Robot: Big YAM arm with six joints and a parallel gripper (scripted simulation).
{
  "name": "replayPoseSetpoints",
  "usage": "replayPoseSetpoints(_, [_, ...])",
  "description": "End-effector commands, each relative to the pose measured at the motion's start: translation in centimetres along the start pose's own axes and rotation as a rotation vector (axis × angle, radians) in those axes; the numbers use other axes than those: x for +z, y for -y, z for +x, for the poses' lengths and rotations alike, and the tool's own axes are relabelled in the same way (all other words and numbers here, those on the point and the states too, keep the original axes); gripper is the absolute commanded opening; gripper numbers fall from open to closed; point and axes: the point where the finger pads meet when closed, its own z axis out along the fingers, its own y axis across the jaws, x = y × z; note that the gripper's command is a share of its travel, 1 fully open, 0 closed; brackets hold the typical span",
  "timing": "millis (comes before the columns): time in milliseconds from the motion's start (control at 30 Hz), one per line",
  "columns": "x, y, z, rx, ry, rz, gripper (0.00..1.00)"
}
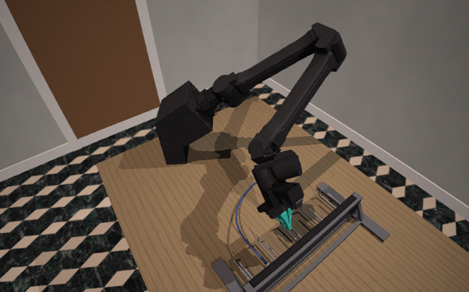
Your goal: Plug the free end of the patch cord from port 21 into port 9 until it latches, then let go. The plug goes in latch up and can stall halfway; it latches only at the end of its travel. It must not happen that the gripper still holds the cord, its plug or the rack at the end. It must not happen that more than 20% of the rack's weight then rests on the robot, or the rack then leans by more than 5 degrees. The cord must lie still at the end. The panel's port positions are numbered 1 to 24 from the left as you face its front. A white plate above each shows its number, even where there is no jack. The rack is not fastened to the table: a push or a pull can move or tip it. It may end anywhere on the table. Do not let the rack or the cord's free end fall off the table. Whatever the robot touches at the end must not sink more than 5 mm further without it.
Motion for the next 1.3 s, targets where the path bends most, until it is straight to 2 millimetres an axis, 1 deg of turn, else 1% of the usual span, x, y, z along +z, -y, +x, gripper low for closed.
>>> replayPoseSetpoints(0, [-1.2,1.3,-1.4,0.002,0.037,0.024,0.0])
replayPoseSetpoints(300, [-1.2,1.5,-1.0,0.009,0.031,0.028,0.0])
replayPoseSetpoints(667, [-1.1,1.6,-1.4,0.005,0.034,0.026,0.0])
replayPoseSetpoints(733, [-1.4,1.4,-1.5,0.003,0.034,0.025,0.0])
replayPoseSetpoints(800, [-2.2,1.2,-1.5,-0.001,0.034,0.025,0.0])
replayPoseSetpoints(900, [-4.1,1.0,-1.4,-0.004,0.032,0.025,0.0])
replayPoseSetpoints(1167, [-10.6,0.7,-1.0,-0.008,0.028,0.026,0.0])
replayPoseSetpoints(1233, [-10.6,0.7,-1.0,-0.008,0.028,0.026,0.0])
replayPoseSetpoints(1267, [-11.3,0.7,-1.0,-0.009,0.028,0.026,0.0])
